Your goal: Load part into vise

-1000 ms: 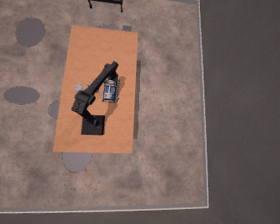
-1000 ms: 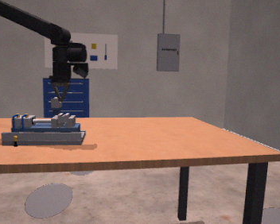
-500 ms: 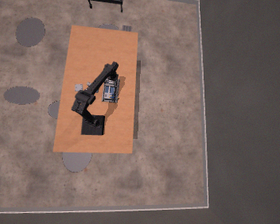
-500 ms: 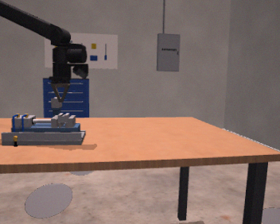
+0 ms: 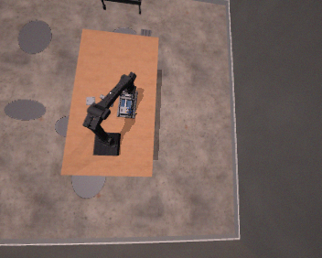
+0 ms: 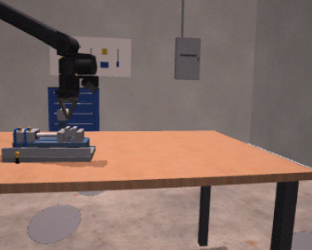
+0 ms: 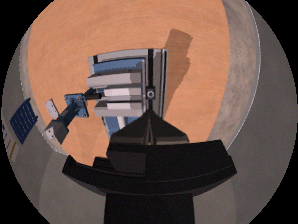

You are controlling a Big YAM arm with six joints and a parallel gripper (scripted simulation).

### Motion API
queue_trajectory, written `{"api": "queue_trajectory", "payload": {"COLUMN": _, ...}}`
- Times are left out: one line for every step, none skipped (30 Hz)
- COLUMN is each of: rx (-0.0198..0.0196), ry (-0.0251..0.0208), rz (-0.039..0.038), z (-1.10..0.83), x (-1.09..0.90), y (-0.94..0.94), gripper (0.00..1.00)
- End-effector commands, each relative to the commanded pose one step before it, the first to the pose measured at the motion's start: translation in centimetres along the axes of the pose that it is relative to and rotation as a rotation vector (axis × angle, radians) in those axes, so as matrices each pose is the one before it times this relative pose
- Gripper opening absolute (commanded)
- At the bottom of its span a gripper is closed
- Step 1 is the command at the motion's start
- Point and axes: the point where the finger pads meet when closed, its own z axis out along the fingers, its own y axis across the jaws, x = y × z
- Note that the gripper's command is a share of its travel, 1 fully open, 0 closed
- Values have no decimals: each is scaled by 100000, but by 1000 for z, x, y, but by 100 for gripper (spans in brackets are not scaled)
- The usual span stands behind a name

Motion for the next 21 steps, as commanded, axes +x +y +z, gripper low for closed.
{"api": "queue_trajectory", "payload": {"rx": -72, "ry": 227, "rz": -1830, "z": 1092, "x": -360, "y": 302, "gripper": 0}}
{"api": "queue_trajectory", "payload": {"rx": 158, "ry": -487, "rz": 1, "z": -13, "x": -209, "y": -69, "gripper": 0}}
{"api": "queue_trajectory", "payload": {"rx": 235, "ry": -725, "rz": 2, "z": -96, "x": -310, "y": -102, "gripper": 0}}
{"api": "queue_trajectory", "payload": {"rx": -112, "ry": 346, "rz": 3, "z": 285, "x": 144, "y": 46, "gripper": 0}}
{"api": "queue_trajectory", "payload": {"rx": -290, "ry": 896, "rz": -1, "z": 477, "x": 379, "y": 122, "gripper": 0}}
{"api": "queue_trajectory", "payload": {"rx": 43, "ry": -133, "rz": 1, "z": 113, "x": -61, "y": -21, "gripper": 0}}
{"api": "queue_trajectory", "payload": {"rx": 364, "ry": -1123, "rz": 2, "z": -240, "x": -482, "y": -158, "gripper": 0}}
{"api": "queue_trajectory", "payload": {"rx": 101, "ry": -313, "rz": 7, "z": 46, "x": -138, "y": -46, "gripper": 0}}
{"api": "queue_trajectory", "payload": {"rx": -349, "ry": 1079, "rz": 0, "z": 529, "x": 463, "y": 149, "gripper": 0}}
{"api": "queue_trajectory", "payload": {"rx": 93, "ry": -288, "rz": 0, "z": -97, "x": 150, "y": 47, "gripper": 0}}
{"api": "queue_trajectory", "payload": {"rx": 156, "ry": -482, "rz": 1, "z": -3, "x": -255, "y": -84, "gripper": 0}}
{"api": "queue_trajectory", "payload": {"rx": 0, "ry": 0, "rz": 0, "z": 0, "x": 0, "y": 0, "gripper": 0}}
{"api": "queue_trajectory", "payload": {"rx": 0, "ry": 0, "rz": 0, "z": 0, "x": 0, "y": 0, "gripper": 0}}
{"api": "queue_trajectory", "payload": {"rx": 1488, "ry": -4594, "rz": 9, "z": -1708, "x": -1917, "y": -625, "gripper": 0}}
{"api": "queue_trajectory", "payload": {"rx": -415, "ry": 1282, "rz": -2, "z": 912, "x": 299, "y": 97, "gripper": 0}}
{"api": "queue_trajectory", "payload": {"rx": -346, "ry": 1068, "rz": -1, "z": 497, "x": 466, "y": 151, "gripper": 0}}
{"api": "queue_trajectory", "payload": {"rx": -320, "ry": 989, "rz": -2, "z": 462, "x": 431, "y": 139, "gripper": 0}}
{"api": "queue_trajectory", "payload": {"rx": -296, "ry": 912, "rz": -1, "z": 427, "x": 398, "y": 129, "gripper": 0}}
{"api": "queue_trajectory", "payload": {"rx": -277, "ry": 854, "rz": -1, "z": 399, "x": 374, "y": 121, "gripper": 0}}
{"api": "queue_trajectory", "payload": {"rx": -255, "ry": 788, "rz": 4, "z": 367, "x": 345, "y": 112, "gripper": 0}}
{"api": "queue_trajectory", "payload": {"rx": 24, "ry": -75, "rz": 3, "z": -85, "x": -117, "y": -39, "gripper": 0}}
